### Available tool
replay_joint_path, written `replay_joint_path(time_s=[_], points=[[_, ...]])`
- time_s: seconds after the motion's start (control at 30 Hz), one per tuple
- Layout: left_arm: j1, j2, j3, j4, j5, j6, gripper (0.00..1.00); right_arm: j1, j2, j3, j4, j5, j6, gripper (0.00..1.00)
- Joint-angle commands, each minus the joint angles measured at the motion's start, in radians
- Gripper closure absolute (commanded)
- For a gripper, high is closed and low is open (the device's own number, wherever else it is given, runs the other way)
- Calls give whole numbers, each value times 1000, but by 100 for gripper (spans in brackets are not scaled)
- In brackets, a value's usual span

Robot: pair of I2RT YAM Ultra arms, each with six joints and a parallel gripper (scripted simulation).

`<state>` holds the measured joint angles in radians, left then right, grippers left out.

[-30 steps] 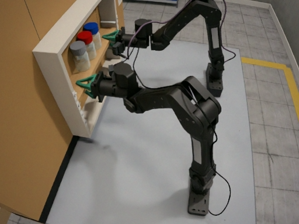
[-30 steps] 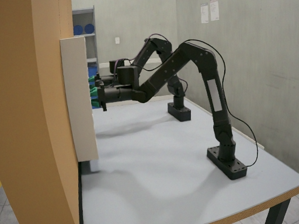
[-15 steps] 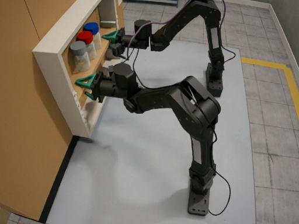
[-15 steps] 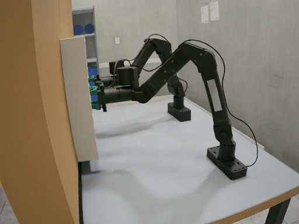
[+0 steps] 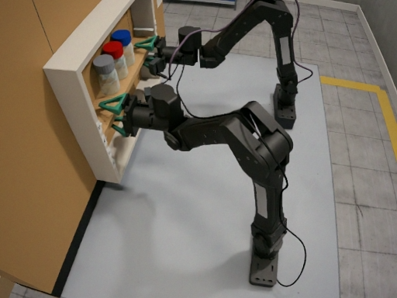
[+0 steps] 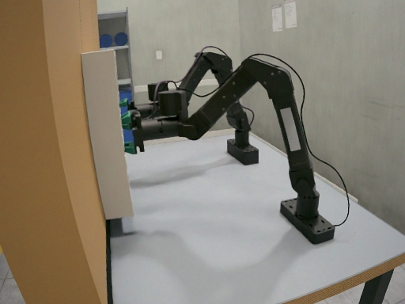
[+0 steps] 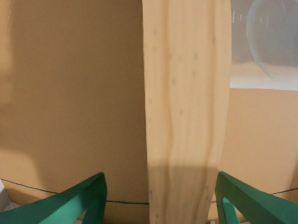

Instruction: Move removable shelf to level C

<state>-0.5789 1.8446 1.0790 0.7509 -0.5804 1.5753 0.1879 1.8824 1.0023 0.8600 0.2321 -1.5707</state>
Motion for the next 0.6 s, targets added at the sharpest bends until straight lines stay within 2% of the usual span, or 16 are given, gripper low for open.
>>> replay_joint_path(time_s=[0.0,0.5,0.57], points=[[9,-3,1,10,6,-5,33,-8,-5,8,8,-6,0,33],[9,-3,1,10,6,-5,0,-8,-5,8,8,-6,0,0],[9,-3,1,10,6,-5,0,-8,-5,8,8,-6,0,0]])
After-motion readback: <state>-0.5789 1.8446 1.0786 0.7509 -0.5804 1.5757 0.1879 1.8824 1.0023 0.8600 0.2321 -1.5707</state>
